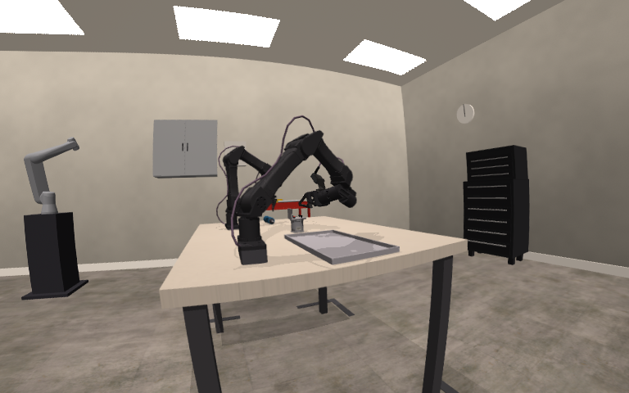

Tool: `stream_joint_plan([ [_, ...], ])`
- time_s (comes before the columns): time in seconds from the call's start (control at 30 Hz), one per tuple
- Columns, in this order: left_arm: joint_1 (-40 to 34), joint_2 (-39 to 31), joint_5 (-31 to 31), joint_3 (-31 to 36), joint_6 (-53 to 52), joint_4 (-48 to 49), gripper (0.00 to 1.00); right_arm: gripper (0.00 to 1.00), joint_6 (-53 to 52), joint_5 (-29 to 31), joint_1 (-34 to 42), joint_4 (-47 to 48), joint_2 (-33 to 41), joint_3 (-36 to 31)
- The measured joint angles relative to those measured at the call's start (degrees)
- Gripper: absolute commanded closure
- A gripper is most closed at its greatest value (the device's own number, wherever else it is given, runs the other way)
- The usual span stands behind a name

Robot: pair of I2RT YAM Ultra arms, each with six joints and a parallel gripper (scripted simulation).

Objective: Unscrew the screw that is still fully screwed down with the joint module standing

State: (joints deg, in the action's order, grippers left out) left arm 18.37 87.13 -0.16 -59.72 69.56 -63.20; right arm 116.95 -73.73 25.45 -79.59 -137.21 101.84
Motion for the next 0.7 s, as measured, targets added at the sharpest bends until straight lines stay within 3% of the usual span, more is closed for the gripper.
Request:
stream_joint_plan([
  [0.7,0.0,0.0,0.0,0.0,0.0,0.0,0.35,0.14,0.0,0.0,0.0,6.2,-4.6,-2.7],
])
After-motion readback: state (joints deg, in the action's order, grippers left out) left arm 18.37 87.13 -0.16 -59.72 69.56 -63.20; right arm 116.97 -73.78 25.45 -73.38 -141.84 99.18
